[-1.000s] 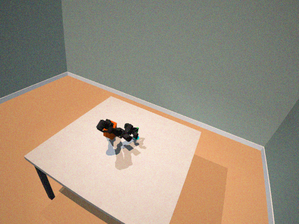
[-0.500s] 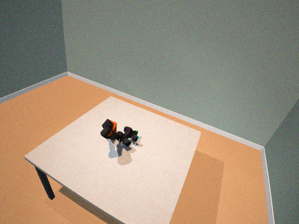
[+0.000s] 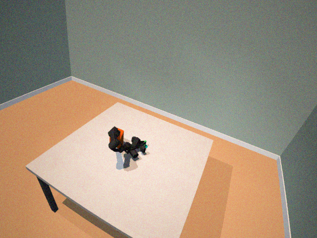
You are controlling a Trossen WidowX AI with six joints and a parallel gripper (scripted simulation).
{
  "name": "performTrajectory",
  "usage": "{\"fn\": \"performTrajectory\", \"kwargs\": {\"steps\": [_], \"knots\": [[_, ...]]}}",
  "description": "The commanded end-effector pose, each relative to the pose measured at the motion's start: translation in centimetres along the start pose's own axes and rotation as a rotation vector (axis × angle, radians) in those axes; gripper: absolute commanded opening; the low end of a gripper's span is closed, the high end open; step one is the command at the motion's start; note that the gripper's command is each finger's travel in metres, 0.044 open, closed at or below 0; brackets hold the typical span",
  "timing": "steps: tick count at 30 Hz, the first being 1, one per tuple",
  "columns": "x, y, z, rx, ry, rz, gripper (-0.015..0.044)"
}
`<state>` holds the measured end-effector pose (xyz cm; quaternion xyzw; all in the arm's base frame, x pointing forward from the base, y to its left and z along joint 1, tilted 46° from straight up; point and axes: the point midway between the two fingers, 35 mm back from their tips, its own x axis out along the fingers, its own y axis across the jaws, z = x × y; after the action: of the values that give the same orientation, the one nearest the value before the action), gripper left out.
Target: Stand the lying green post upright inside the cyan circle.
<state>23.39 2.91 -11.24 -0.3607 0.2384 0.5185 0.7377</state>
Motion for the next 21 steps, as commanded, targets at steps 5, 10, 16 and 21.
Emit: {"fn": "performTrajectory", "kwargs": {"steps": [5, 10, 16, 21], "knots": [[0.09, -0.16, -0.24, -0.005, -0.003, 0.000, 0.0023], [0.09, -0.16, -0.24, -0.005, -0.003, 0.000, 0.0075], [0.09, -0.16, -0.24, -0.005, -0.003, 0.000, 0.0233], [0.09, -0.16, -0.24, -0.005, -0.003, 0.000, 0.0364]]}}
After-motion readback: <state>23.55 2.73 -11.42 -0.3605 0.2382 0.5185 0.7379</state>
